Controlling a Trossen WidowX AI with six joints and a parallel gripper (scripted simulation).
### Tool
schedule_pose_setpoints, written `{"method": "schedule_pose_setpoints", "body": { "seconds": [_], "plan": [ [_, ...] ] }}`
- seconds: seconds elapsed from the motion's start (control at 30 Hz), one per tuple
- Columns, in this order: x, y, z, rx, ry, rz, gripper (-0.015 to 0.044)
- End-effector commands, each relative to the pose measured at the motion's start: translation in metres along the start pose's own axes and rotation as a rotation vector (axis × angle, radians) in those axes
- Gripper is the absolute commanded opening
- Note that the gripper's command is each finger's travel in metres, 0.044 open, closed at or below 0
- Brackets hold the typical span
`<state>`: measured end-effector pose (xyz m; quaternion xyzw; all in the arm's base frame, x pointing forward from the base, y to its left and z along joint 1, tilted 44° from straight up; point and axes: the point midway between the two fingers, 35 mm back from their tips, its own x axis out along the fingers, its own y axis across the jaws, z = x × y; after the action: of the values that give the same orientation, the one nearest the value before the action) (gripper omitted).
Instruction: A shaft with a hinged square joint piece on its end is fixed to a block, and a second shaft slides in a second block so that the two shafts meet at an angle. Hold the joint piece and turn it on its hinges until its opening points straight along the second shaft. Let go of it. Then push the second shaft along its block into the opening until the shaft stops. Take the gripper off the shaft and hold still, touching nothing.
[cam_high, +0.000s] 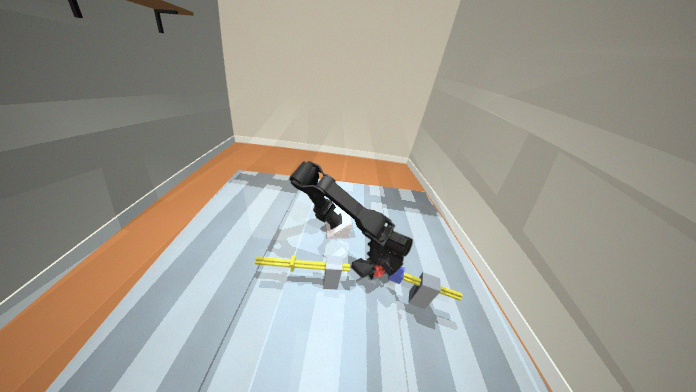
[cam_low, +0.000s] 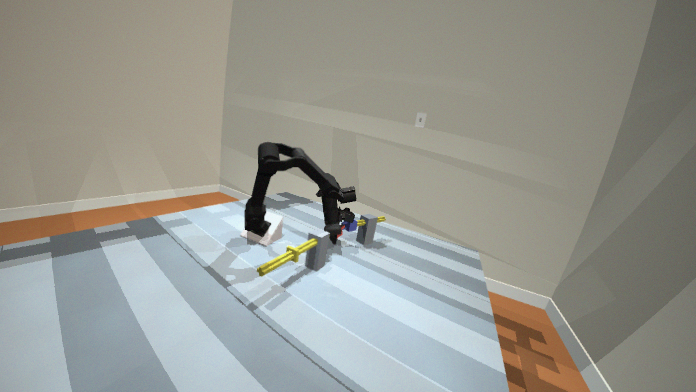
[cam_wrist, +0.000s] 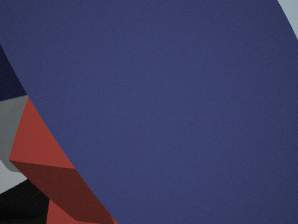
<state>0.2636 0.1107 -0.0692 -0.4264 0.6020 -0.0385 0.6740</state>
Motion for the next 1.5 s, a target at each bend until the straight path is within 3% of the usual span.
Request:
{"method": "schedule_pose_setpoints", "body": {
  "seconds": [0.0,0.93,1.0,1.17,1.33,1.47],
  "plan": [
    [0.0002,0.0,0.0,-0.005,0.0,-0.001,0.0182],
    [0.0002,0.0,0.0,-0.005,0.0,-0.001,0.0182],
    [0.0,0.0,0.0,0.0,0.0,0.0,0.0147],
    [0.0,0.0,0.0,0.0,0.0,0.0,0.0147],
    [0.0,0.0,0.0,0.0,0.0,0.0,0.0016],
    [0.0,0.0,0.0,0.0,0.0,0.0,0.0]
  ]
}}
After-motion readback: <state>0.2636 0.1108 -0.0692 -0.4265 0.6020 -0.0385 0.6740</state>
